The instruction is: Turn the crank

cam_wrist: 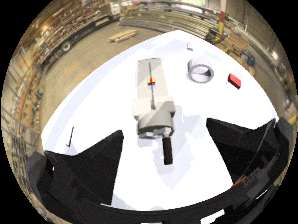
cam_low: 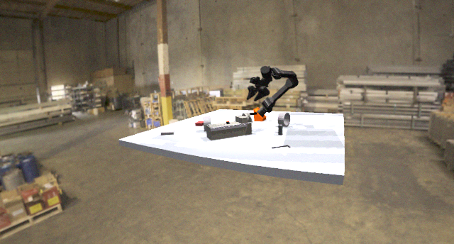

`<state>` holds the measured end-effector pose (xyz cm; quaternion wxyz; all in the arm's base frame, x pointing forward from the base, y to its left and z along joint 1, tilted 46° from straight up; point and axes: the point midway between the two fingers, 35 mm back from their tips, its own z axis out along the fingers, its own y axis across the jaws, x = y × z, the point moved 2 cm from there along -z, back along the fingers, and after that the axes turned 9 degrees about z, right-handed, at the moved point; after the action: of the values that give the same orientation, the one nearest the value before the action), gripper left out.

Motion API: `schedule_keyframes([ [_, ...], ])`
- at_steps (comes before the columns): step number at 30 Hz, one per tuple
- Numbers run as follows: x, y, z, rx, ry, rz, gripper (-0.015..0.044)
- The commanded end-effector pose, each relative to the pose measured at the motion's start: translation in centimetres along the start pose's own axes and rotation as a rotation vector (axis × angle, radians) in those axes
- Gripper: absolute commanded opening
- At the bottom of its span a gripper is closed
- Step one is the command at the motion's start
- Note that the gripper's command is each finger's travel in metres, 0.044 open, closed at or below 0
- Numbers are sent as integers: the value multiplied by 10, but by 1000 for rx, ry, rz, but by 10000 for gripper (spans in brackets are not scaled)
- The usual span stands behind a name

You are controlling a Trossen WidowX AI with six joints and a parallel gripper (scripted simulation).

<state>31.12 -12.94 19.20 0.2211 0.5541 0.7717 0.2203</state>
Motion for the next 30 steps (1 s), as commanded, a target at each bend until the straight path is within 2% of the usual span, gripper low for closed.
schedule_keyframes([
  [1,4,-5,0,22,0,26,440],
  [15,35,-9,32,20,0,26,440],
  [30,50,-10,48,20,1,26,440],
])
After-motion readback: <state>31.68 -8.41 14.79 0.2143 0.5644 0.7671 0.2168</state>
